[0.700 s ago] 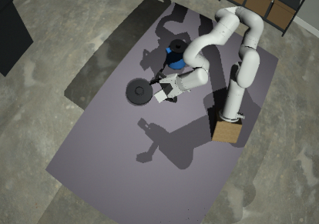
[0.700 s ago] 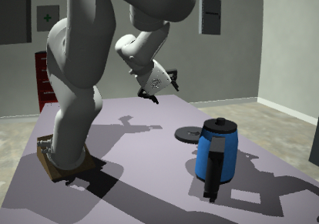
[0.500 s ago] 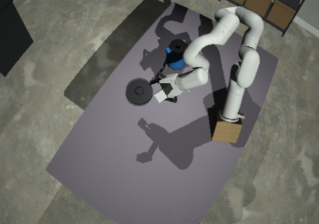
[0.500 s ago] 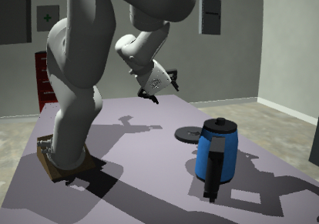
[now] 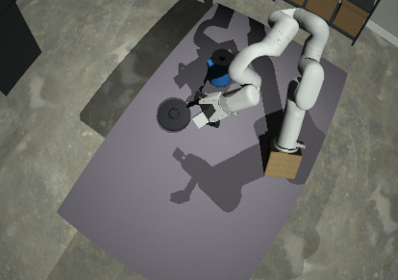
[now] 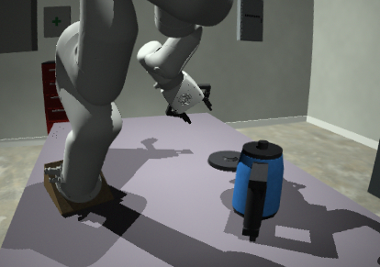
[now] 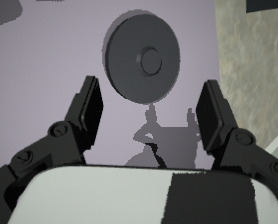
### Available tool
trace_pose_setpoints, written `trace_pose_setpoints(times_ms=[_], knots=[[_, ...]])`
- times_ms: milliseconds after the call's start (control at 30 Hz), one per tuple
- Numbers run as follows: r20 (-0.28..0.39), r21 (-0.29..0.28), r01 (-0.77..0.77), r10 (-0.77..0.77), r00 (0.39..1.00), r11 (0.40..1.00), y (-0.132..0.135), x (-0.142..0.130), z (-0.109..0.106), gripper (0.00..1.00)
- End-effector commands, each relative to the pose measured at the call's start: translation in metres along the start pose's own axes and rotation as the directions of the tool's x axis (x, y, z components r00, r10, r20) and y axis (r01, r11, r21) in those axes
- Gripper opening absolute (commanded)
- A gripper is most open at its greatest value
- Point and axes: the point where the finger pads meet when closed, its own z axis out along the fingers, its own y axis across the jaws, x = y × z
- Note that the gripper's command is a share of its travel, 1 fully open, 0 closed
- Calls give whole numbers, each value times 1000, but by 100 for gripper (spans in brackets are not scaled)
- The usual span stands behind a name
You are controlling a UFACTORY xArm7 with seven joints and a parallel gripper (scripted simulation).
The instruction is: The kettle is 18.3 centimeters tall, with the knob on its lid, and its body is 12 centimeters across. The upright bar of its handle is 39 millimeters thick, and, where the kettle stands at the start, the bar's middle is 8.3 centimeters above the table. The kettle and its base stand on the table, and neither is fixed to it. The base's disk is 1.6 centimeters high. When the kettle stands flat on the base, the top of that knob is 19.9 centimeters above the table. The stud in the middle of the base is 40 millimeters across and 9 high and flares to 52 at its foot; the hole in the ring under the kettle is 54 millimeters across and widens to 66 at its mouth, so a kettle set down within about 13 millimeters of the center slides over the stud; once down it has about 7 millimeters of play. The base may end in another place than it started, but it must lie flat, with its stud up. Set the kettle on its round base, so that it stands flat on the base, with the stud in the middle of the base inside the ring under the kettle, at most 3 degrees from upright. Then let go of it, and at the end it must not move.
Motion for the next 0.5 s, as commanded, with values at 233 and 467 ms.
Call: trace_pose_setpoints(times_ms=[233,467], knots=[[-3,-3,-1,1,1000,1000,22,16,-27,81],[-3,-3,-1,1,1000,1000,44,32,-54,81]])
